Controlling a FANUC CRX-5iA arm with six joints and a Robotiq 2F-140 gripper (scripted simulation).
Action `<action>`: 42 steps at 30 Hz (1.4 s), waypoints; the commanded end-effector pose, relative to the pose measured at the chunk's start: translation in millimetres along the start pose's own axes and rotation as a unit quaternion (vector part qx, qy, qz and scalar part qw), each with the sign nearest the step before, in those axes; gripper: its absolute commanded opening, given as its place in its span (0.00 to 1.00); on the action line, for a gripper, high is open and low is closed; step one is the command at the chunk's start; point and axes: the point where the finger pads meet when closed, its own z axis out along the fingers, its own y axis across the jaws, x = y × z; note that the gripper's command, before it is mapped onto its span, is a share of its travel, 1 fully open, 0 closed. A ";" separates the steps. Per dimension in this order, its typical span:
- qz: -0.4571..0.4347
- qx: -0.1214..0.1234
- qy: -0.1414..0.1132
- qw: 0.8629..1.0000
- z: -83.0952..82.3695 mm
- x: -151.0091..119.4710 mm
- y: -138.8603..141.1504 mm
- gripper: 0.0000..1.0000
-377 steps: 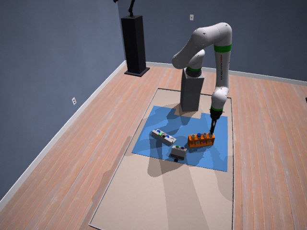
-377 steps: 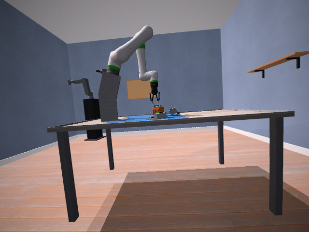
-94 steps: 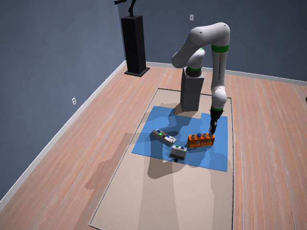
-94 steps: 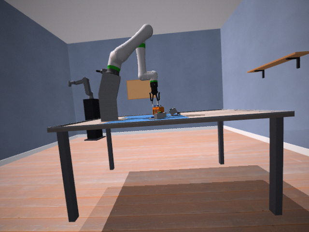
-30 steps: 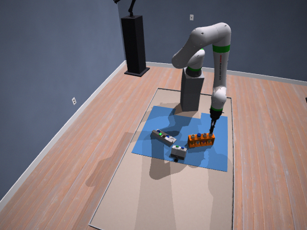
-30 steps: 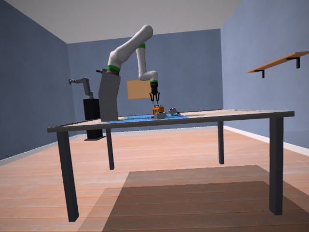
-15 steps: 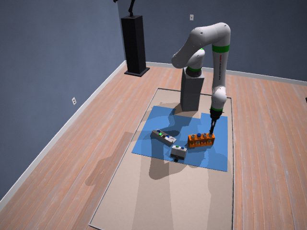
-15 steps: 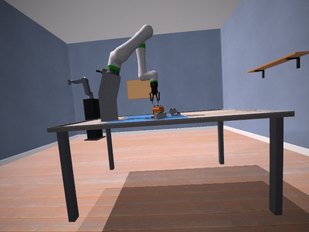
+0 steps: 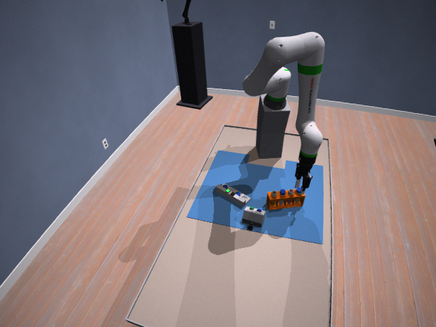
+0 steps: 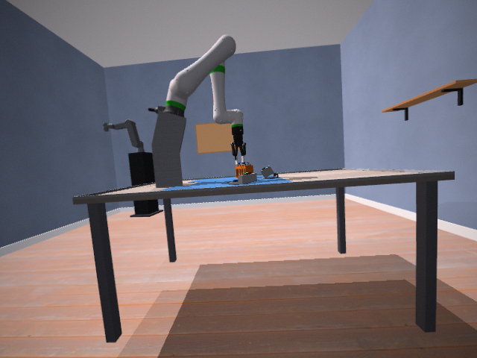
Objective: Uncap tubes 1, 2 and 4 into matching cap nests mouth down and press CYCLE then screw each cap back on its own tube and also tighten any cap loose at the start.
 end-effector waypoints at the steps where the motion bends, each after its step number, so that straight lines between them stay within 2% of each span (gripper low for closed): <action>1: -0.082 0.002 -0.006 0.997 -0.1 0.5 -0.7 0.35; 3: -0.147 0.002 -0.006 0.989 -0.1 0.6 -0.7 0.35; 9: -0.147 0.002 -0.006 0.989 -0.1 0.6 -0.7 0.35; 10: -0.147 0.002 -0.006 0.989 -0.1 0.6 -0.7 0.00; 24: -0.147 0.002 -0.006 0.989 -0.1 0.6 -0.7 0.00; 29: -0.023 0.002 -0.006 1.000 0.1 0.5 -0.7 0.00; 33: 0.077 0.001 -0.006 0.997 0.4 0.5 -0.7 0.00; 35: 0.077 0.001 -0.006 0.997 0.4 0.5 -0.7 0.00; 38: 0.152 0.000 -0.006 0.988 0.5 0.5 -0.7 0.00; 42: 0.250 0.000 -0.006 0.968 0.7 0.5 -0.7 0.00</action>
